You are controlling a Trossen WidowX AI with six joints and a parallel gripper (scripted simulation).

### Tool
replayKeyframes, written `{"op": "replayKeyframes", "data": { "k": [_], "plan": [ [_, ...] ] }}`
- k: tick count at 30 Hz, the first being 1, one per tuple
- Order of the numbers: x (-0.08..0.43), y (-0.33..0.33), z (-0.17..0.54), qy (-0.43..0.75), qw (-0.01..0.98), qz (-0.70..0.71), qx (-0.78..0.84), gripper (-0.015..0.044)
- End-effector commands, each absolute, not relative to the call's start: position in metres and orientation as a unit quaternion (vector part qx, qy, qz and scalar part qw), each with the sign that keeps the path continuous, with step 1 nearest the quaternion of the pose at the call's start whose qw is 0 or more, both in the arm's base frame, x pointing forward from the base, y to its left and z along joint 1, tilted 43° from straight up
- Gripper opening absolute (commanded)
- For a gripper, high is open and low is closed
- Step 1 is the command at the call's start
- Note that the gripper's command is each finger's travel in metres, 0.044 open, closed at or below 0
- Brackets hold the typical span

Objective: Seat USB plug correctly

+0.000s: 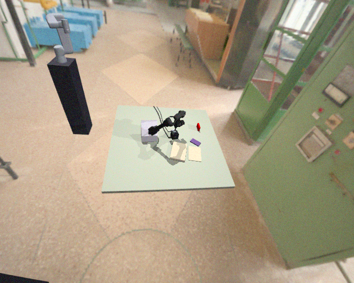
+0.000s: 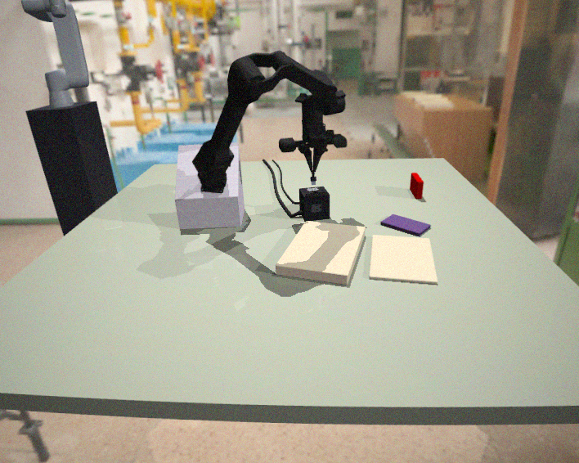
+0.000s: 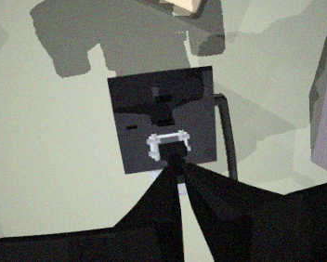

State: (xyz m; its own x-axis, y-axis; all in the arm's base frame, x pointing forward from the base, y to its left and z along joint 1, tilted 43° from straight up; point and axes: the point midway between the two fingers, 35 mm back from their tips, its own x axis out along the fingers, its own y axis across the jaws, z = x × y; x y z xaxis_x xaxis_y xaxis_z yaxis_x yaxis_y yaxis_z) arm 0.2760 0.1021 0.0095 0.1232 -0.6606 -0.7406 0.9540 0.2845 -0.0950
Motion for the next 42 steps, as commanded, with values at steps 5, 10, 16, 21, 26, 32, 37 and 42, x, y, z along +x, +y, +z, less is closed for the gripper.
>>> {"op": "replayKeyframes", "data": {
  "k": [5,10,16,21,26,32,37,42],
  "plan": [
    [0.2751,0.1018,0.0077,0.357,0.718,-0.56,0.21,0.0],
    [0.2751,0.1016,0.0071,0.358,0.717,-0.56,0.211,0.0],
    [0.2752,0.1014,0.0064,0.358,0.716,-0.56,0.213,0.0],
    [0.2752,0.1012,0.0057,0.359,0.715,-0.56,0.215,0.0],
    [0.2752,0.101,0.0051,0.36,0.714,-0.56,0.216,0.0],
    [0.2753,0.1007,0.0044,0.361,0.713,-0.559,0.218,0.0],
    [0.2753,0.1005,0.0038,0.362,0.713,-0.559,0.22,0.0],
    [0.2753,0.1003,0.0031,0.363,0.712,-0.559,0.222,0.0]
  ]
}}
